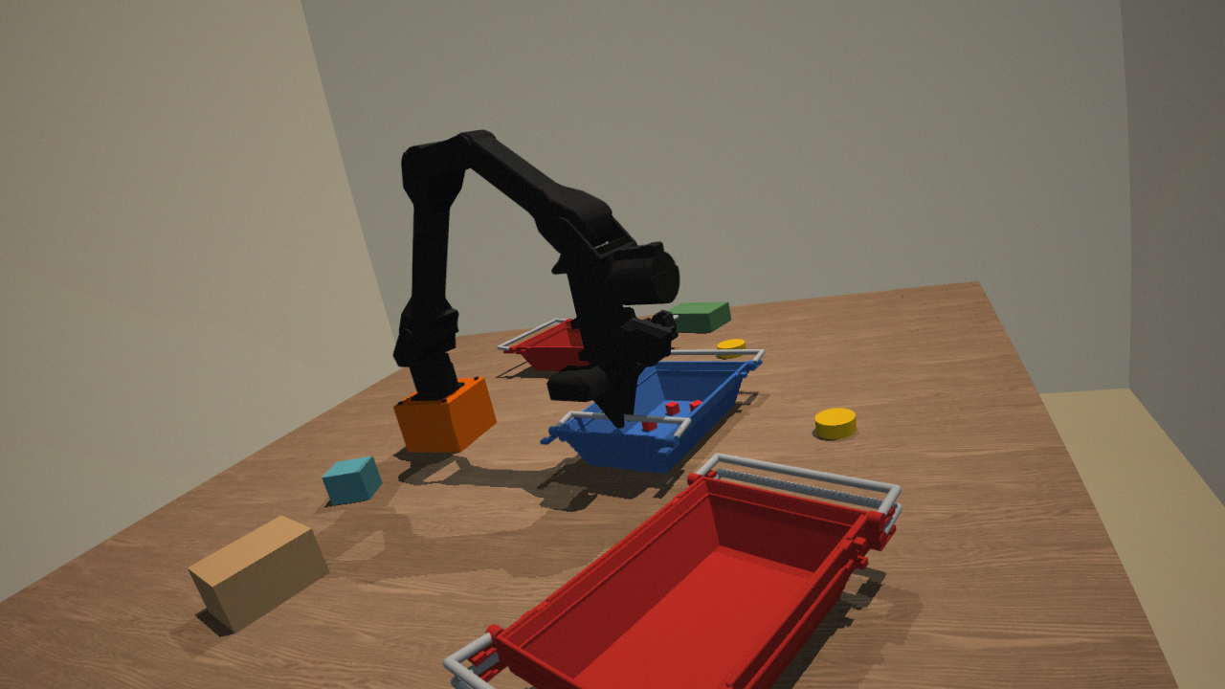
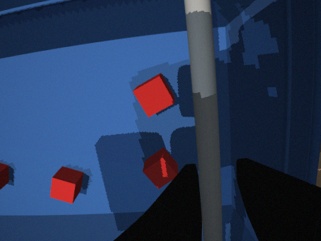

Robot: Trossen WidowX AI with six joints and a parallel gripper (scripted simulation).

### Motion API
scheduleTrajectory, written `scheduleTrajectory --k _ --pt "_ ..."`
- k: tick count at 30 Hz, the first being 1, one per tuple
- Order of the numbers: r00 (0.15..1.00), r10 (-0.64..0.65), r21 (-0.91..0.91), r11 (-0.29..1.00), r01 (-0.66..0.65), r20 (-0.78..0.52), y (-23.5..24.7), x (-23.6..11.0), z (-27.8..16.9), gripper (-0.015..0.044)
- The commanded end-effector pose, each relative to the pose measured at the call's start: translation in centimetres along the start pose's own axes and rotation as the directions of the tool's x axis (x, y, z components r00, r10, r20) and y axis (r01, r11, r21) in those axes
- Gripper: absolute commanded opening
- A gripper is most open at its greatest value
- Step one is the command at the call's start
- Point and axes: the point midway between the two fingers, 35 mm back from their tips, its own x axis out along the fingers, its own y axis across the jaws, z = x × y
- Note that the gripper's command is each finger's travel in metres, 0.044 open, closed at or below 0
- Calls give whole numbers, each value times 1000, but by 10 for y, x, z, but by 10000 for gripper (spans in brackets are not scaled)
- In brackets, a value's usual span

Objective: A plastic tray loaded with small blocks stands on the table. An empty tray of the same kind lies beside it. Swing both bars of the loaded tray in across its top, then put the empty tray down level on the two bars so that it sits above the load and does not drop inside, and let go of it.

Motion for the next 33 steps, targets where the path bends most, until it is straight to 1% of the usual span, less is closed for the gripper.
scheduleTrajectory --k 1,5,7,9,10,33 --pt "1000 -5 10 1000 4 6 -2 -14 2 81" --pt "1000 -5 10 1000 5 6 -3 -38 3 81" --pt "1000 -5 10 1000 5 6 -3 -43 3 81" --pt "1000 -5 10 1000 5 6 -3 -43 3 81" --pt "1000 -1 9 1000 1 -3 -3 -34 2 81" --pt "1000 -1 9 1000 1 -3 -3 -34 2 81"
